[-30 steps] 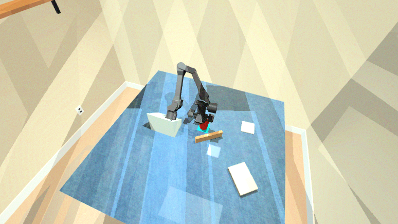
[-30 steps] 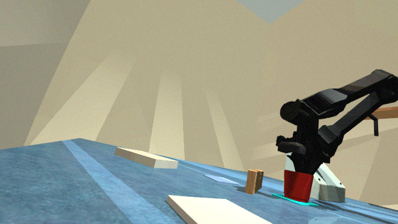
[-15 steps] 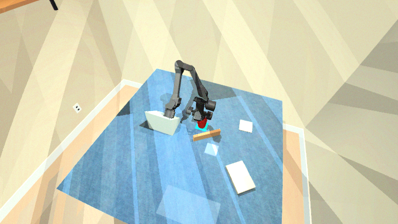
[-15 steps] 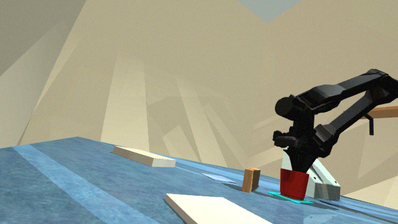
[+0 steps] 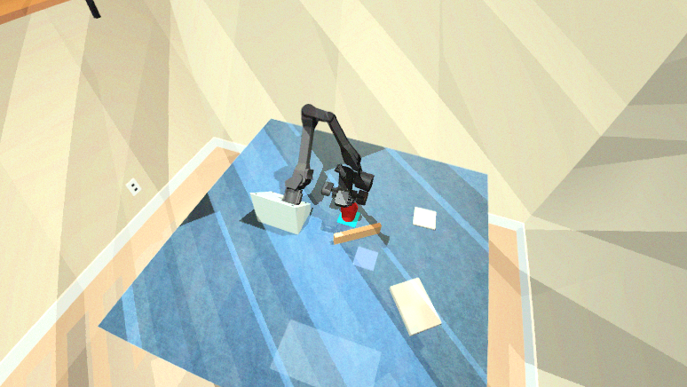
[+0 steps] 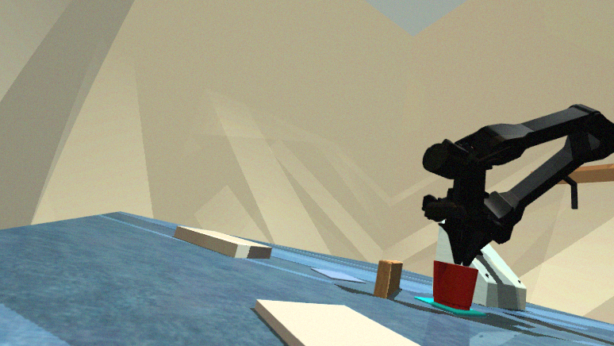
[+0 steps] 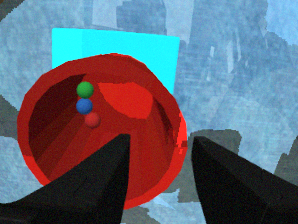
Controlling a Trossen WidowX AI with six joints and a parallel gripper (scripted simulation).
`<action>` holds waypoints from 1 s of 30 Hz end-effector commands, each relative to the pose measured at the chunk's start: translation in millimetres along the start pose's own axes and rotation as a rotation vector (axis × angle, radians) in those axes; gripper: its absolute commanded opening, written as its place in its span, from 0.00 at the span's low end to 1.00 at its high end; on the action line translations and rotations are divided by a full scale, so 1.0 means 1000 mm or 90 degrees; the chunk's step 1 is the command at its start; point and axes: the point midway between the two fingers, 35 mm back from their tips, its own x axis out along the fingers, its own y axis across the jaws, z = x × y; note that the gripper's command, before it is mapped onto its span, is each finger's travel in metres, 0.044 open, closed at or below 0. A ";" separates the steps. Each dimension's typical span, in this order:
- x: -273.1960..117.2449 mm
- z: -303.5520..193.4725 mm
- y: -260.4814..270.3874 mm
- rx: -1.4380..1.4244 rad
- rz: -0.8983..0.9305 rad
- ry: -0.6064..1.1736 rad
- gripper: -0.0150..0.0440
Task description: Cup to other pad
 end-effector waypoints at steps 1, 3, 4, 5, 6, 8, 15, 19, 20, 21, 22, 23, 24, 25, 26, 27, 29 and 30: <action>-0.005 0.000 0.001 -0.002 0.000 -0.002 0.47; -0.007 0.000 0.001 -0.002 0.000 -0.001 0.47; -0.008 0.000 0.001 -0.002 0.000 -0.001 0.47; -0.009 0.000 0.001 -0.002 0.000 -0.001 0.47; -0.010 0.000 0.001 -0.002 0.000 -0.001 0.47; -0.012 0.000 0.000 -0.002 0.000 0.000 0.47; -0.019 0.000 0.000 -0.002 0.000 0.001 0.47; -0.015 0.000 0.000 0.001 -0.001 0.003 0.65; -0.015 0.000 0.000 0.001 -0.001 0.003 0.69; -0.015 0.000 0.000 0.001 -0.001 0.003 0.74; -0.015 0.000 0.000 0.001 -0.001 0.003 0.78; -0.015 0.000 0.000 0.001 -0.001 0.003 0.83; -0.016 0.000 0.000 0.001 -0.001 0.003 0.87; -0.017 0.000 0.000 0.001 -0.001 0.002 0.92; -0.018 0.000 0.000 0.001 -0.001 0.002 0.96; -0.021 0.001 0.000 0.001 0.000 0.001 1.00; -0.027 0.001 0.001 0.001 0.000 0.000 1.00; -0.030 0.001 0.001 0.001 0.000 -0.001 1.00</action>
